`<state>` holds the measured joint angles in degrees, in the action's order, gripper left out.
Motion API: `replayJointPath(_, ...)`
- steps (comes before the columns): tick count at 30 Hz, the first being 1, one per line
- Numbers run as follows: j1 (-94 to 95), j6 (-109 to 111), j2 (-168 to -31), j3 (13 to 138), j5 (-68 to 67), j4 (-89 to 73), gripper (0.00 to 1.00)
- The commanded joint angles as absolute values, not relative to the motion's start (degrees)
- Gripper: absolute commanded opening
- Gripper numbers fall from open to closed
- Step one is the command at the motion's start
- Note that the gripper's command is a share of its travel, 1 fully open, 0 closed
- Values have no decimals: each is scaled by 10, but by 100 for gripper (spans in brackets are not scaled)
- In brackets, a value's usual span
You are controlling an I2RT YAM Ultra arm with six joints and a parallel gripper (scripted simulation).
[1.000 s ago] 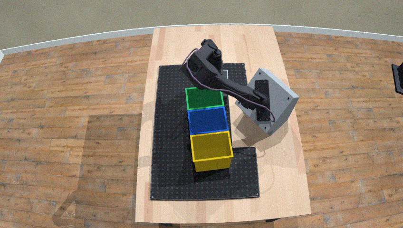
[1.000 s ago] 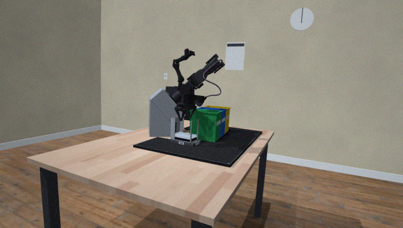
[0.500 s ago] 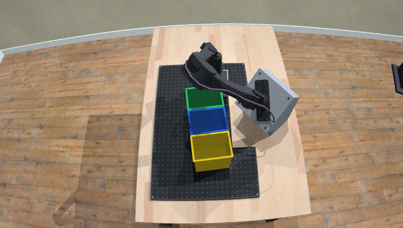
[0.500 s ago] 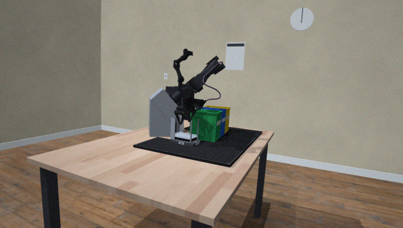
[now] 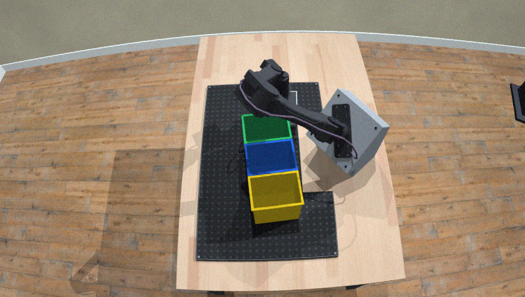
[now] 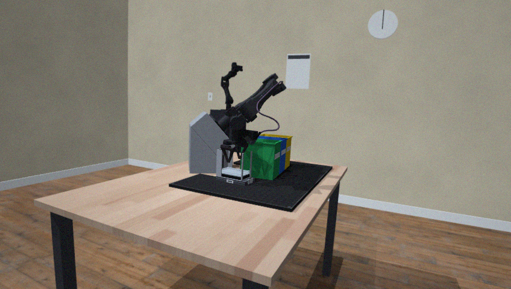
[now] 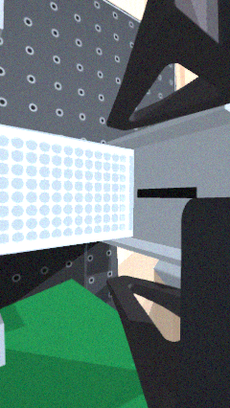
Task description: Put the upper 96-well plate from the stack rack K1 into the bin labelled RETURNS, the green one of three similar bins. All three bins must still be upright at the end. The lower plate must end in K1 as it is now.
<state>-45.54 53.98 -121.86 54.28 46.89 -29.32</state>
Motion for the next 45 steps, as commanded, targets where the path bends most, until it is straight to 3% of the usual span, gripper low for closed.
replayJointPath(1,-454,520,-1223,532,479,-255,100)
replayJointPath(45,-387,402,-1275,504,478,-76,100)
